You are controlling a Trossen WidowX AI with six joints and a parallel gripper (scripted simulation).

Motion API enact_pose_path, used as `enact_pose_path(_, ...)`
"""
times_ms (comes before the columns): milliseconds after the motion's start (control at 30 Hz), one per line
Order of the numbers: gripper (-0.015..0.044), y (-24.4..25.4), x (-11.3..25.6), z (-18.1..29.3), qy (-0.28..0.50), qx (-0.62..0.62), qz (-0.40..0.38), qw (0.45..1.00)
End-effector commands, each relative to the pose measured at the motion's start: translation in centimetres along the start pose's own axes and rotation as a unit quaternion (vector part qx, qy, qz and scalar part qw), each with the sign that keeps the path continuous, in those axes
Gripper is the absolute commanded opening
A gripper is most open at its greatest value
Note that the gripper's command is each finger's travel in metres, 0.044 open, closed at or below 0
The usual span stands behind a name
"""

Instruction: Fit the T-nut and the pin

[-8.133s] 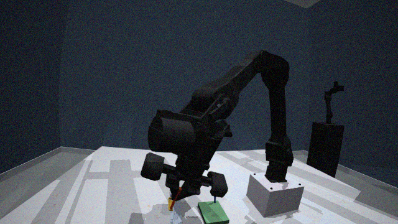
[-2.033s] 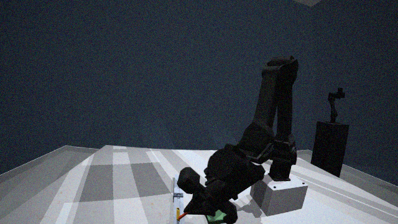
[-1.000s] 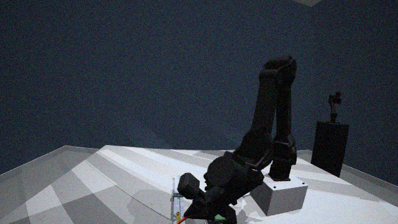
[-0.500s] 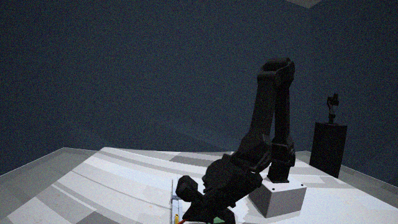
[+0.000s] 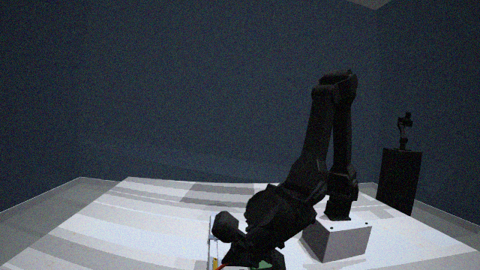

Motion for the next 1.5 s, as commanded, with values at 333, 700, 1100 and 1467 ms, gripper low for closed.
enact_pose_path(333, -0.015, 0.4, 0.0, 0.0, 0.005, 0.006, 0.018, 1.0)
enact_pose_path(700, -0.015, 0.7, -0.1, 0.0, 0.007, 0.01, 0.033, 0.999)
enact_pose_path(1100, -0.015, 1.0, -0.1, 0.0, 0.01, 0.013, 0.048, 0.999)
enact_pose_path(1467, -0.015, 1.3, -0.1, -0.1, 0.012, 0.017, 0.062, 0.998)
Point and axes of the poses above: the point midway between the two fingers, 35 mm back from their tips, its own x axis back along the fingers, its own y axis across the jaws, z = x × y, the point moved 5 cm from there along x, back along the fingers, and after that the axes turned 9 degrees about x, right-handed, at the moved point
